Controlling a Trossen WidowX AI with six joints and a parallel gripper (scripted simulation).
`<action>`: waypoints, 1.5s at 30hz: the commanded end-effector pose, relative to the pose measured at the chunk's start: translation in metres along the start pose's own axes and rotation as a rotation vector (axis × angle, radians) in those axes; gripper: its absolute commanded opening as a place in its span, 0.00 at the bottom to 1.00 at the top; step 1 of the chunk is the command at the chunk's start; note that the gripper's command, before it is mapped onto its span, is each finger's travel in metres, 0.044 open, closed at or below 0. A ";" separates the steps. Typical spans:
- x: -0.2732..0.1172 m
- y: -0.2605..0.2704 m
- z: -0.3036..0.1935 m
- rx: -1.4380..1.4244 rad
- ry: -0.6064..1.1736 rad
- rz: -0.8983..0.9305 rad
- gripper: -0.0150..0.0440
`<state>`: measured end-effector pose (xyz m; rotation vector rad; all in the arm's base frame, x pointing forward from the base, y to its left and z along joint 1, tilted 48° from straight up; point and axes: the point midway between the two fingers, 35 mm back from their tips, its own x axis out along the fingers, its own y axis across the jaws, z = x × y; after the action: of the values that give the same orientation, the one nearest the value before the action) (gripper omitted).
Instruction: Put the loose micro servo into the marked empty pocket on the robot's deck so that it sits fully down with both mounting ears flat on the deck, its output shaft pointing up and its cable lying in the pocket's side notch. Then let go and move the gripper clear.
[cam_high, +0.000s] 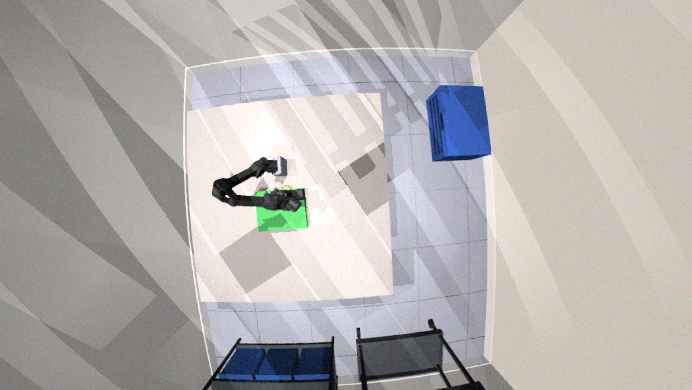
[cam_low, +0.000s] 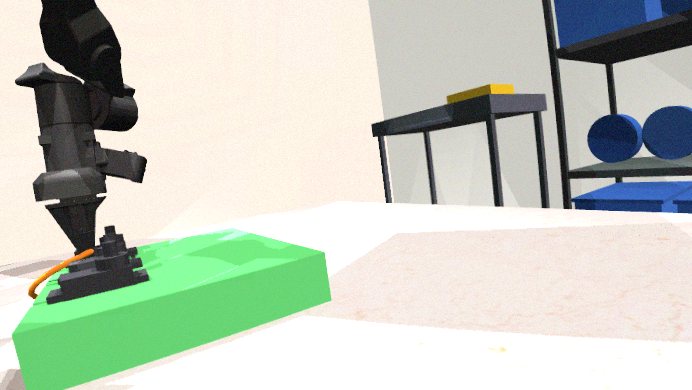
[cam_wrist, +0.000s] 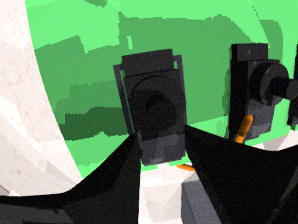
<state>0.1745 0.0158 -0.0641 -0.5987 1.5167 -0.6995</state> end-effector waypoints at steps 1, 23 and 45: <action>0.004 0.000 0.000 -0.006 -0.005 -0.002 0.25; -0.029 -0.001 0.000 -0.012 -0.011 -0.003 0.62; -0.122 0.000 0.104 0.004 -0.009 0.005 1.00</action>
<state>0.2860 0.0833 0.0066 -0.6016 1.5135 -0.6998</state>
